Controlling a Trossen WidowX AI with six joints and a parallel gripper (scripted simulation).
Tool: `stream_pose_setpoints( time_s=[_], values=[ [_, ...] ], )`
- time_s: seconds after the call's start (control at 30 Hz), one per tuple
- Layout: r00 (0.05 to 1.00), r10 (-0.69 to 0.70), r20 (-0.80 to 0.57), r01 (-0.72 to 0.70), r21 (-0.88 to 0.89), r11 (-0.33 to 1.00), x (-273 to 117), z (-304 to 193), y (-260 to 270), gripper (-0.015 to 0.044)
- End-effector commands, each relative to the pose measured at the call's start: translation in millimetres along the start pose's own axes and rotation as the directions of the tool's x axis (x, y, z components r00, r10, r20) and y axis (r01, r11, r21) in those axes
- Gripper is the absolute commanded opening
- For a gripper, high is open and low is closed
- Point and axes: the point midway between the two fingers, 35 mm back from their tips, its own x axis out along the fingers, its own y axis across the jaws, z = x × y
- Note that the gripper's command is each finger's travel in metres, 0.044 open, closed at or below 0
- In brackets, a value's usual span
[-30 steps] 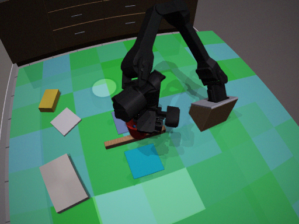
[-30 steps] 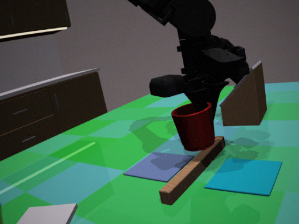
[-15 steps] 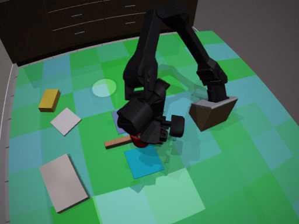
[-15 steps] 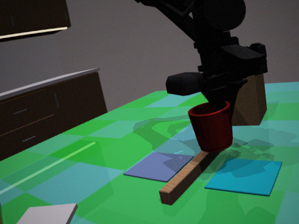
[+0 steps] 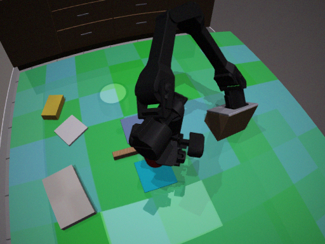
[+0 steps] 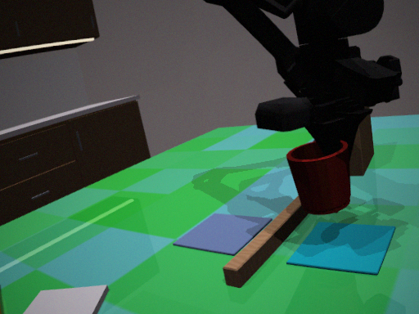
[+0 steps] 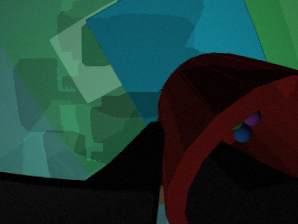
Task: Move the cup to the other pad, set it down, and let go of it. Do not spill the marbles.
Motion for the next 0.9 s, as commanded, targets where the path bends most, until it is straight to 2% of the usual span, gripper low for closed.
stream_pose_setpoints(
  time_s=[0.0,0.3,0.87],
  values=[
    [1.000,0.003,0.005,-0.003,0.006,1.000,-1.4,9.0,2.9,0.0000],
    [1.000,0.002,0.005,-0.002,0.006,1.000,0.7,18.9,8.1,0.0000],
    [1.000,0.002,0.004,-0.002,0.007,1.000,30.6,20.3,8.2,0.0000]
  ],
)
